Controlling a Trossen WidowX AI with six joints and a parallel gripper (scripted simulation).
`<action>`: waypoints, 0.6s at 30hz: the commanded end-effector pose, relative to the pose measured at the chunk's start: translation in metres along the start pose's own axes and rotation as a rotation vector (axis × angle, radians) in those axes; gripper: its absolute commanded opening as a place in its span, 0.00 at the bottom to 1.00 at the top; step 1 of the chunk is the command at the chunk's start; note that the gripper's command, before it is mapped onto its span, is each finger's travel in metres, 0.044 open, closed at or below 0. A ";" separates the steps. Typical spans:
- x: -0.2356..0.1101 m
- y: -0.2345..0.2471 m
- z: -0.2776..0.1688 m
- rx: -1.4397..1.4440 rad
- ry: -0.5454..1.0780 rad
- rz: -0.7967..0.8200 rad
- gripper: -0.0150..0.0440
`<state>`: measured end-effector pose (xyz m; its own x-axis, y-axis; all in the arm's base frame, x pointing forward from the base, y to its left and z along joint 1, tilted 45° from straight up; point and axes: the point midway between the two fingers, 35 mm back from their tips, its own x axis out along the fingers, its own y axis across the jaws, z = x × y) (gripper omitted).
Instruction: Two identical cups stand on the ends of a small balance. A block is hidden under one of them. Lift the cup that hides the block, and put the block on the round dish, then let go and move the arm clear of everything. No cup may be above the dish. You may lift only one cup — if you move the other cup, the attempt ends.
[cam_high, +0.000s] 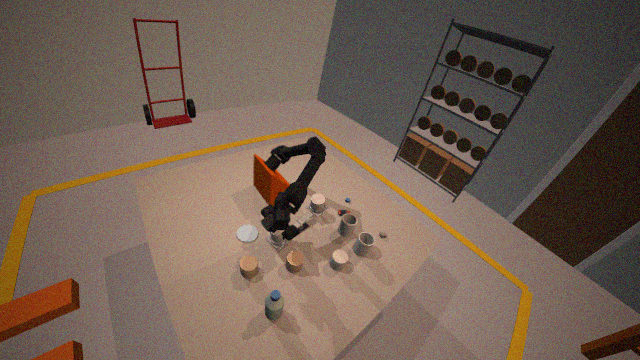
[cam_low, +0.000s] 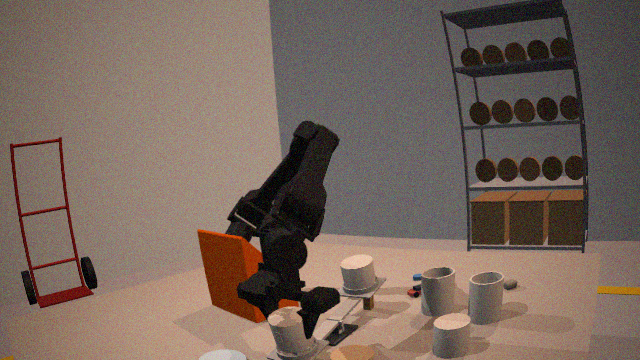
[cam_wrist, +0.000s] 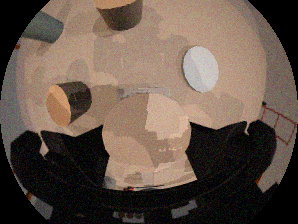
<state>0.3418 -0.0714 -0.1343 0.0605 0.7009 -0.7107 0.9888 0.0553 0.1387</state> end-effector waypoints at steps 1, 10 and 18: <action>-0.009 0.003 0.001 -0.011 -0.009 0.007 0.25; -0.020 0.004 0.002 -0.011 -0.011 0.007 0.25; -0.030 0.005 0.003 -0.011 -0.012 0.006 0.25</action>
<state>0.3425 -0.0879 -0.1195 0.0606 0.6991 -0.7124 0.9889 0.0551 0.1381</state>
